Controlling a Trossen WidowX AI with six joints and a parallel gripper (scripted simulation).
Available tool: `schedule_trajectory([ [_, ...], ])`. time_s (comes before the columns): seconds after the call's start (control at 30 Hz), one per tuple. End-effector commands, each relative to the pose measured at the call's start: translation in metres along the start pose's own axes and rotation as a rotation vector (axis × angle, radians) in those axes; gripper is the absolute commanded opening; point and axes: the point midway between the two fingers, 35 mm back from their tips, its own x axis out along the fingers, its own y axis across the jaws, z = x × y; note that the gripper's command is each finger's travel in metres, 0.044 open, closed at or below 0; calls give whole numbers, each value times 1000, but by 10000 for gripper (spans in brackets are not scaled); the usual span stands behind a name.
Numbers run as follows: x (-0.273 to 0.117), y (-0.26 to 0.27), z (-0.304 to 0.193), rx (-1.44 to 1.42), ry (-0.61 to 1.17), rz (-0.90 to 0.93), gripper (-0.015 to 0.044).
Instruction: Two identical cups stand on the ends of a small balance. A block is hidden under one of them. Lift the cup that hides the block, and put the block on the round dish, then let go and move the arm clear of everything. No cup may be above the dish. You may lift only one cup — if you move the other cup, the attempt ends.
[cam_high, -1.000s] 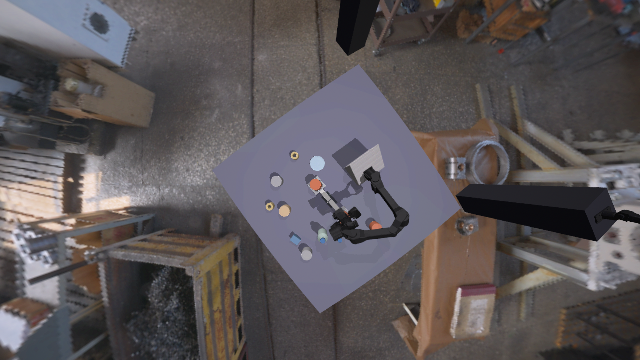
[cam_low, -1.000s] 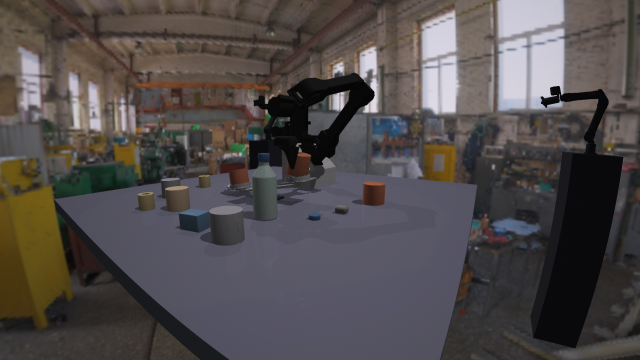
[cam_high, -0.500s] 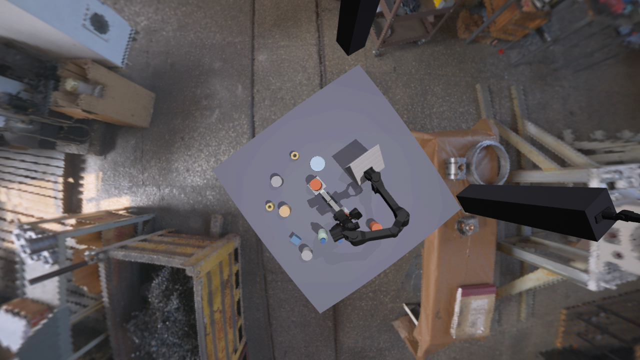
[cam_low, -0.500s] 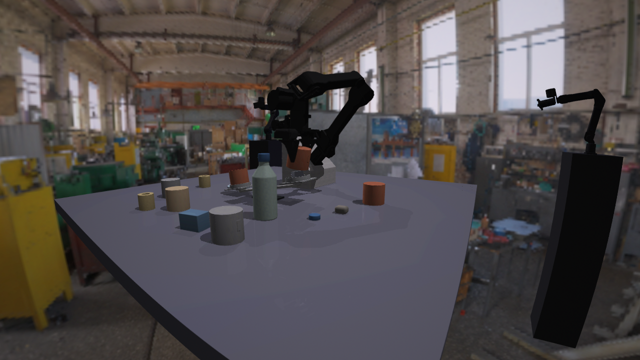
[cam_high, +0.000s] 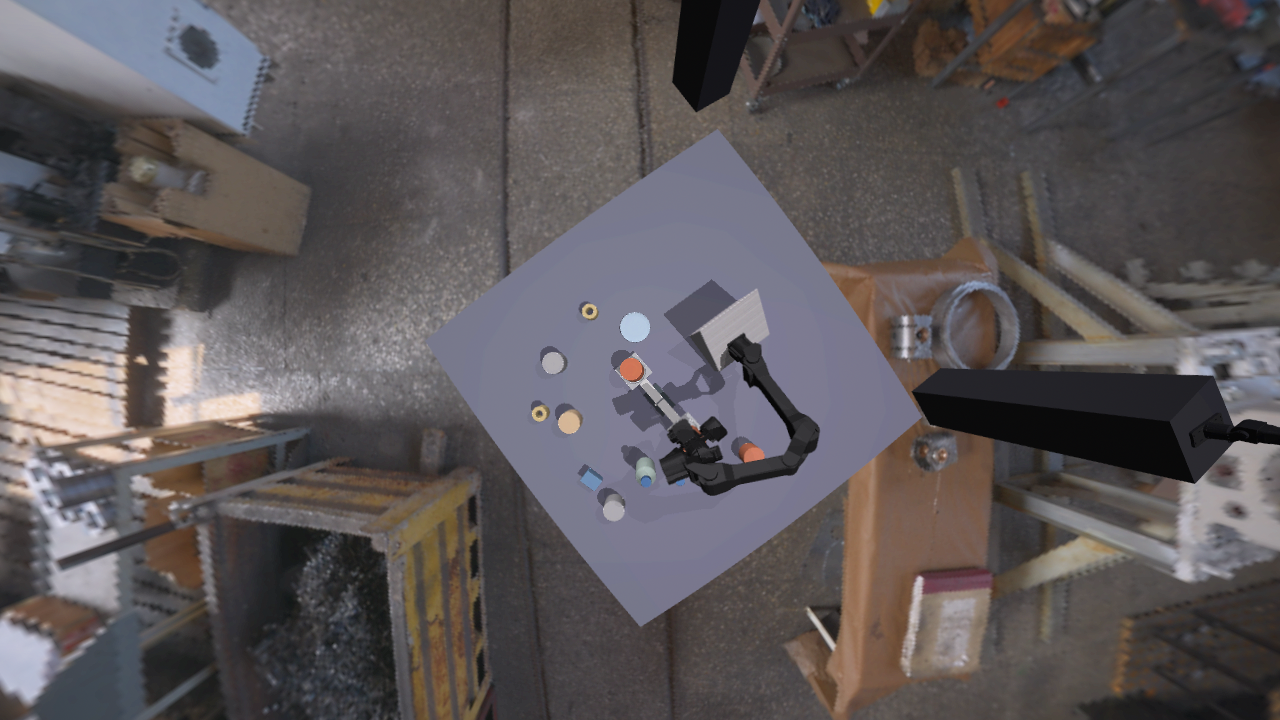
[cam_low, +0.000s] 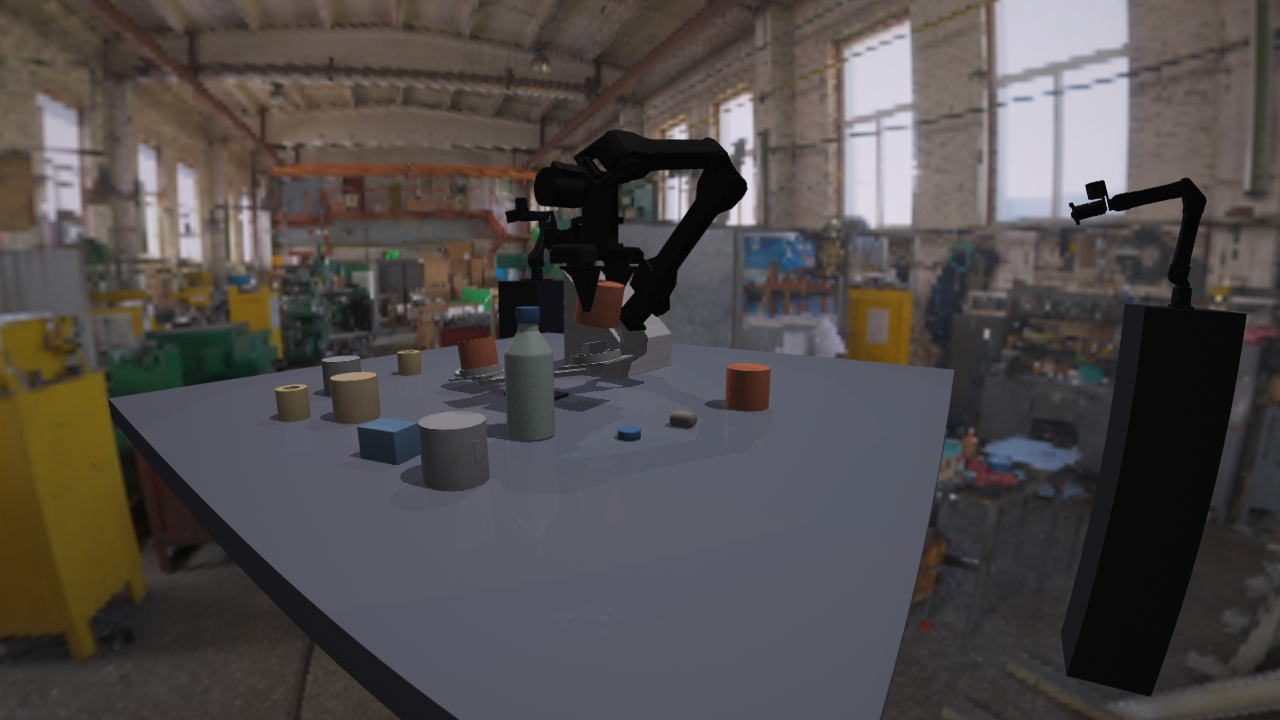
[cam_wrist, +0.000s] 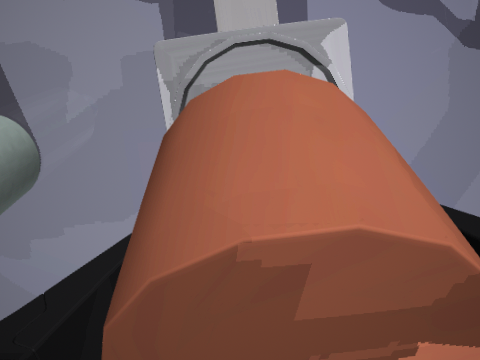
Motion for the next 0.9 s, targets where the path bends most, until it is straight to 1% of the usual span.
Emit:
schedule_trajectory([
  [0.0,-7,1,0,-7,-2,4,0],
  [0.43,-23,-3,-2,-7,3,4,0],
  [0.47,-18,-3,-2,0,8,2,0],
  [0.87,-18,-3,-2,0,8,2,0],
])
